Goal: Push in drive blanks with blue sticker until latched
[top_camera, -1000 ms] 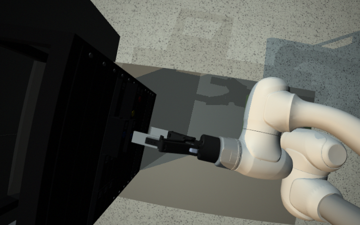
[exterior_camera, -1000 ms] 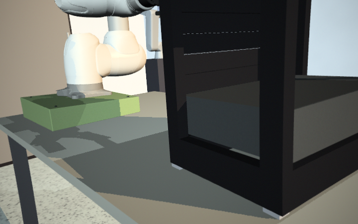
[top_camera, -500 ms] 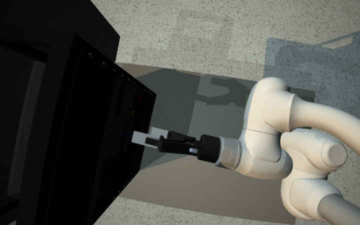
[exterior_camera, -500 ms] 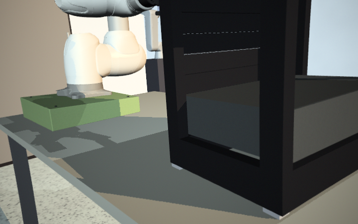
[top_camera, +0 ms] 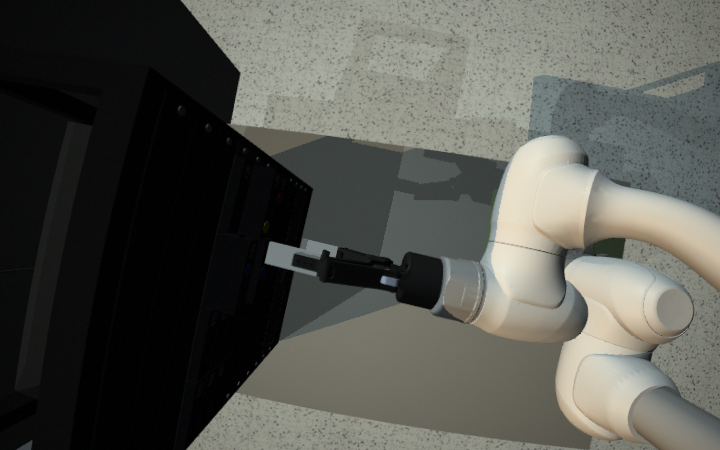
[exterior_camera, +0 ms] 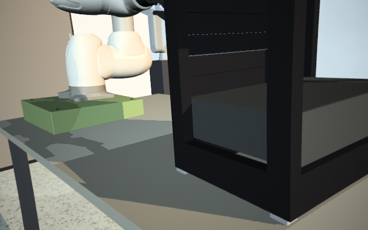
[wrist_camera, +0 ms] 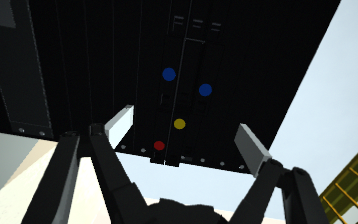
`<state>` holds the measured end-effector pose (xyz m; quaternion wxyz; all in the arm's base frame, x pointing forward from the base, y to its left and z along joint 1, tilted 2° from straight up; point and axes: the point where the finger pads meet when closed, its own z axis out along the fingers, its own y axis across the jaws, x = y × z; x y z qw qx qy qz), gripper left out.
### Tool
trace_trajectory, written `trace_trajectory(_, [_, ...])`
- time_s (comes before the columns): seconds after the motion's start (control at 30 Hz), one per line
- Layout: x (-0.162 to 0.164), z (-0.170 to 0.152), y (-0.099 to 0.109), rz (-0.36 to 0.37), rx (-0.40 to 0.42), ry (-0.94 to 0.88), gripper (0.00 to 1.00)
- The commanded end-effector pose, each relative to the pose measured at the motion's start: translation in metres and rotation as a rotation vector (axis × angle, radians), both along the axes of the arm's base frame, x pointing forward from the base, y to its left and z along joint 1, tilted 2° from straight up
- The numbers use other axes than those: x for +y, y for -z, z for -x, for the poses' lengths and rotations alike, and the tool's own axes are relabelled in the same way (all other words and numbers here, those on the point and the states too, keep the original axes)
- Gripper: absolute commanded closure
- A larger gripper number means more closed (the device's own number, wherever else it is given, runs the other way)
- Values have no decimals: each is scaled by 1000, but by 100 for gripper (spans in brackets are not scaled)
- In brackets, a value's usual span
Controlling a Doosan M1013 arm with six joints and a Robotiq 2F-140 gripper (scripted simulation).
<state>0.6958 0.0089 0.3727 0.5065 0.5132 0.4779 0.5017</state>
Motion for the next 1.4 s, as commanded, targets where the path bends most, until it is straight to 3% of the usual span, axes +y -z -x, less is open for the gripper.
trace_trajectory(0.0, [-13, 0, 0, -5, -4, -5, 0])
trace_trajectory(0.43, [-74, 1, 3, -5, -4, -5, 0])
trace_trajectory(1.37, [-77, 1, 4, -5, -4, -5, 0])
